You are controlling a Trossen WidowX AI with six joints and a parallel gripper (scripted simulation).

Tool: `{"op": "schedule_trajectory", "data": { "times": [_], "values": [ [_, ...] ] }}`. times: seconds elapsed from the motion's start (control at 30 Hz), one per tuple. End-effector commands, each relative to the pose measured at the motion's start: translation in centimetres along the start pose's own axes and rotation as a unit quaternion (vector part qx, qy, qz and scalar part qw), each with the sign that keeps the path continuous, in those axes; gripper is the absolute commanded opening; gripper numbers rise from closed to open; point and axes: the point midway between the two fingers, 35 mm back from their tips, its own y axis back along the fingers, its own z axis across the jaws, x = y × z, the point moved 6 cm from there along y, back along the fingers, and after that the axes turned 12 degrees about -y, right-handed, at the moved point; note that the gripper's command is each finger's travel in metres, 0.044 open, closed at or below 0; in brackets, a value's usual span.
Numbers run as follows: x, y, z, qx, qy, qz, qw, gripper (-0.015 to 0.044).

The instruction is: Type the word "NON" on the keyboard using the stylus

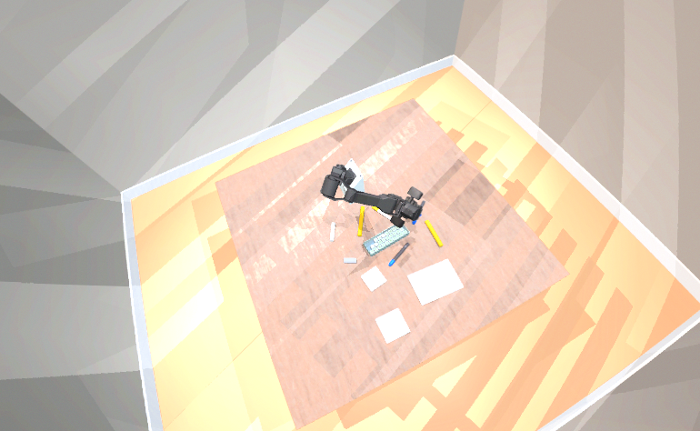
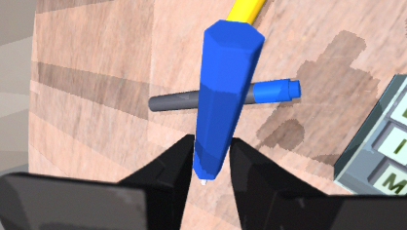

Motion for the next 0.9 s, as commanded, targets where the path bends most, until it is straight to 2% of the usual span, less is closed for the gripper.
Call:
{"op": "schedule_trajectory", "data": {
  "times": [0.0,0.43,0.87],
  "values": [
    [-0.2,0.9,-1.0,-0.018,0.025,-0.037,0.999,0.0],
    [-0.3,4.0,-4.6,-0.032,0.112,-0.179,0.977,0.0],
    [0.9,7.3,-8.3,0.016,0.192,-0.319,0.928,0.0]
  ]
}}
